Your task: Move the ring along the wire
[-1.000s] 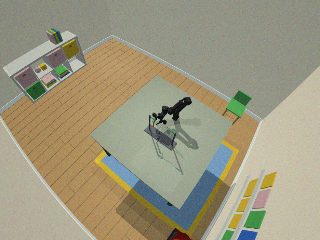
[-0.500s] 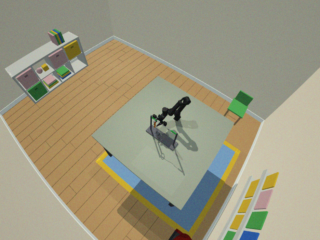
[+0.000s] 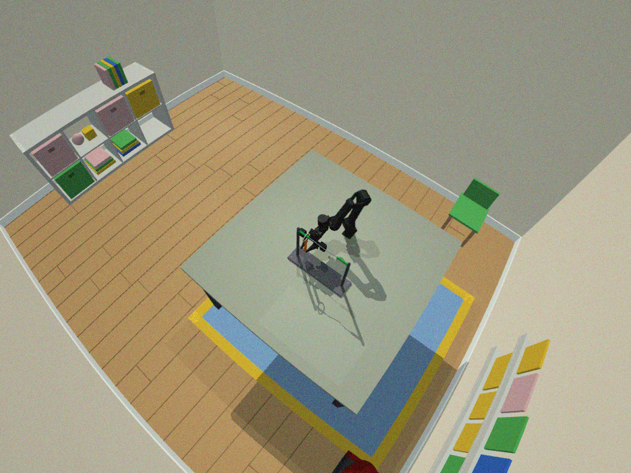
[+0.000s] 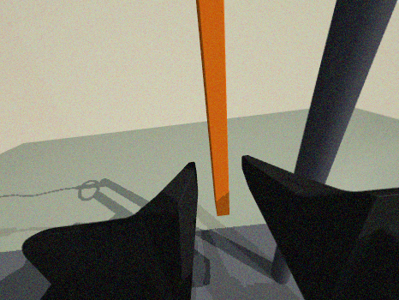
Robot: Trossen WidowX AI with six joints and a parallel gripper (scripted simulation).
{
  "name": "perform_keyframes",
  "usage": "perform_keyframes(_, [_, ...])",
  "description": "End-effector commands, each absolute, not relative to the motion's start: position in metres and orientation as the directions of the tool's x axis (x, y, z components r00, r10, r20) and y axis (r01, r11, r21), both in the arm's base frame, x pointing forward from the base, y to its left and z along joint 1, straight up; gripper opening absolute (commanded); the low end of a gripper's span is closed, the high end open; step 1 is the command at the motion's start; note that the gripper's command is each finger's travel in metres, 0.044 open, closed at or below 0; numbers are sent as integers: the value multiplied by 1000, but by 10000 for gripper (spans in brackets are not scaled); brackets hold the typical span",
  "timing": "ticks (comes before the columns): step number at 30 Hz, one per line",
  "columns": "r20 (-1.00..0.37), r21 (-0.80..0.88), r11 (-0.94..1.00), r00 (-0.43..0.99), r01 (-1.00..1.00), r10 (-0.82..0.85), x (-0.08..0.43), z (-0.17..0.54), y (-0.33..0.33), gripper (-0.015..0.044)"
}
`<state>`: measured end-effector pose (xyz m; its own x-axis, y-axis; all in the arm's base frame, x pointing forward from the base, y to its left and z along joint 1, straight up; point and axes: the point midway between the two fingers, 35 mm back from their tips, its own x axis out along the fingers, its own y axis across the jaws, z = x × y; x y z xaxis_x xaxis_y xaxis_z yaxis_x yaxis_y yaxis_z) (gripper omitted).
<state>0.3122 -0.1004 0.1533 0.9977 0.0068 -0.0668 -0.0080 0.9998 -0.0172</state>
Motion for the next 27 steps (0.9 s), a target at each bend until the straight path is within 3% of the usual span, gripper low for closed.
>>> perform_keyframes(1, [-69,-12,1000,998,-3,2,318,151,-101,160])
perform_keyframes(26, [-67,-11,1000,998,-3,2,329,148,-99,160])
perform_keyframes(27, [-68,-14,1000,998,-9,8,329,148,-98,134])
